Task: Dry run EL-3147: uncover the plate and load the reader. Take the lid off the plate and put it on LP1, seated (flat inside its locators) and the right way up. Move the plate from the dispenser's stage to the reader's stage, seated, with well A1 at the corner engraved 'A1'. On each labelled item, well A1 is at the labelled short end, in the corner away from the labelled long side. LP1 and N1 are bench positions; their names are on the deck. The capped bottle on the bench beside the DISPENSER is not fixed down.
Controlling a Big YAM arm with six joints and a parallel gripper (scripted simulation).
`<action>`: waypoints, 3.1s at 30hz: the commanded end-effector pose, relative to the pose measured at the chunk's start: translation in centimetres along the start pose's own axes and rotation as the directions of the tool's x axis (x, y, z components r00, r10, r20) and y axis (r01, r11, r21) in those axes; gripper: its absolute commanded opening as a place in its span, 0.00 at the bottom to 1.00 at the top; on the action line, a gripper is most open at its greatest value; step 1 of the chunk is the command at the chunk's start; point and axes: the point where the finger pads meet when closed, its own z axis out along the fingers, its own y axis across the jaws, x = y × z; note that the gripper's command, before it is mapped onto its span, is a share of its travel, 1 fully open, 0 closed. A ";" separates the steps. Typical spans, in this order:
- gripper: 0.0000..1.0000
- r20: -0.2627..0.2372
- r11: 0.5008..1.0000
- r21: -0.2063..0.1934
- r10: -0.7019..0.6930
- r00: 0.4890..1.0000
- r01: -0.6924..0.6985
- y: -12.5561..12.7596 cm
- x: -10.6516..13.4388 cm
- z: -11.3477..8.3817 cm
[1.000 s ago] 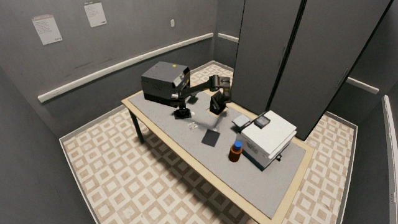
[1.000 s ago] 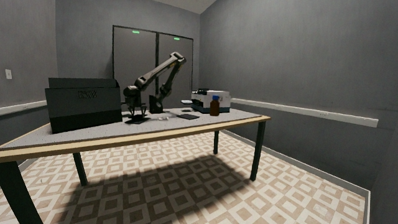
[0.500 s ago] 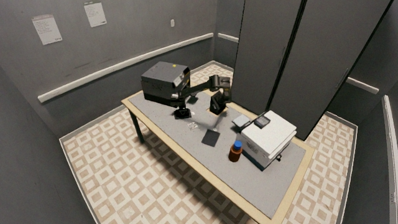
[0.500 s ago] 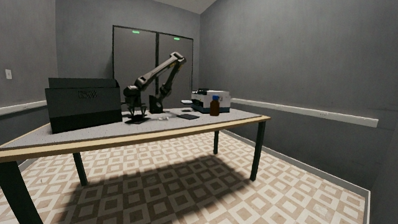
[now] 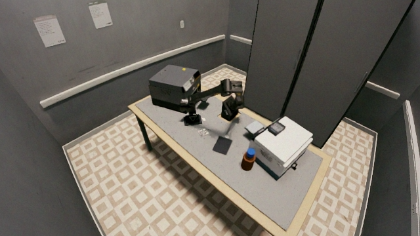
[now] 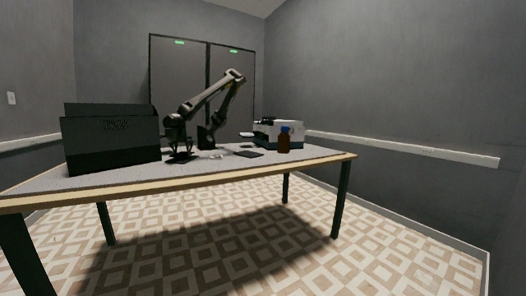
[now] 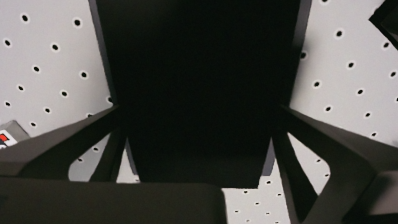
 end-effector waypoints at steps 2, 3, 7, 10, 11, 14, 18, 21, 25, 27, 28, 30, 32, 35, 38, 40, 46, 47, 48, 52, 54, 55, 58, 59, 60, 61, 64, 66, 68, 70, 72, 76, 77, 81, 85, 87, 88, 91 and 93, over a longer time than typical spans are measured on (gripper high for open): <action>0.85 0.042 1.000 0.003 -0.018 0.999 0.018 0.2 -2.5 -0.7; 0.85 0.041 1.000 0.003 -0.018 0.999 0.018 0.2 -2.5 -0.6; 0.85 0.040 1.000 0.004 -0.020 0.999 0.020 0.3 -2.5 -0.6; 0.85 0.040 1.000 0.005 -0.022 0.999 0.021 0.3 -2.5 -0.5; 0.85 0.040 1.000 0.005 -0.022 0.999 0.021 0.3 -2.5 -0.5; 0.85 0.039 1.000 0.005 -0.022 0.999 0.022 0.3 -2.5 -0.5; 0.85 0.038 1.000 0.006 -0.024 0.999 0.024 0.4 -2.5 -0.4; 0.85 0.037 1.000 0.007 -0.025 0.999 0.025 0.4 -2.5 -0.4; 0.85 0.036 1.000 0.008 -0.027 0.999 0.026 0.5 -2.5 -0.4; 0.85 0.036 1.000 0.008 -0.027 0.999 0.027 0.5 -2.5 -0.3; 0.85 0.036 1.000 0.008 -0.027 0.999 0.027 0.5 -2.5 -0.3; 0.85 0.036 1.000 0.008 -0.027 0.999 0.027 0.5 -2.5 -0.3; 0.85 0.036 1.000 0.008 -0.028 0.999 0.027 0.5 -2.5 -0.2; 0.85 0.033 1.000 0.009 -0.026 0.999 0.026 0.4 -2.4 0.0; 0.85 0.030 1.000 0.009 -0.025 0.999 0.025 0.4 -2.3 0.1; 0.85 0.030 1.000 0.009 -0.024 0.999 0.024 0.4 -2.2 0.2; 0.85 0.030 1.000 0.008 -0.024 0.999 0.024 0.4 -2.2 0.3; 0.85 0.029 1.000 0.008 -0.023 0.999 0.023 0.4 -2.1 0.3; 0.85 0.029 1.000 0.008 -0.023 0.999 0.023 0.4 -2.1 0.4; 0.85 0.027 1.000 0.008 -0.022 0.999 0.022 0.4 -2.0 0.5; 0.85 0.024 1.000 0.008 -0.020 0.999 0.020 0.3 -1.9 0.7; 0.85 0.024 1.000 0.008 -0.021 1.000 0.020 0.4 -1.9 0.7; 0.85 0.023 1.000 0.008 -0.020 1.000 0.020 0.3 -1.8 0.8; 0.85 0.023 1.000 0.008 -0.020 1.000 0.020 0.4 -1.8 0.8; 0.85 0.023 1.000 0.008 -0.020 1.000 0.020 0.4 -1.8 0.8; 0.85 0.023 1.000 0.008 -0.020 1.000 0.020 0.4 -1.7 0.8; 0.85 0.023 1.000 0.007 -0.020 1.000 0.019 0.4 -1.7 0.8; 0.85 0.024 1.000 0.007 -0.019 1.000 0.019 0.4 -1.7 0.8; 0.85 0.024 1.000 0.006 -0.018 1.000 0.018 0.3 -1.7 0.8; 0.85 0.023 1.000 0.006 -0.017 1.000 0.017 0.3 -1.6 0.8; 0.85 0.022 1.000 0.006 -0.017 1.000 0.017 0.3 -1.5 0.9; 0.85 0.020 1.000 0.006 -0.015 1.000 0.015 0.3 -1.4 1.0; 0.85 0.019 1.000 0.006 -0.015 1.000 0.015 0.3 -1.4 1.0; 0.85 0.018 1.000 0.006 -0.014 1.000 0.014 0.3 -1.3 1.0; 0.85 0.015 1.000 0.006 -0.013 1.000 0.013 0.2 -1.2 1.1; 0.85 0.014 1.000 0.006 -0.013 1.000 0.013 0.2 -1.1 1.1; 0.85 0.014 1.000 0.006 -0.013 1.000 0.013 0.2 -1.1 1.1; 0.85 0.013 1.000 0.006 -0.012 1.000 0.012 0.2 -1.1 1.2; 0.85 0.012 1.000 0.006 -0.012 1.000 0.012 0.2 -1.0 1.2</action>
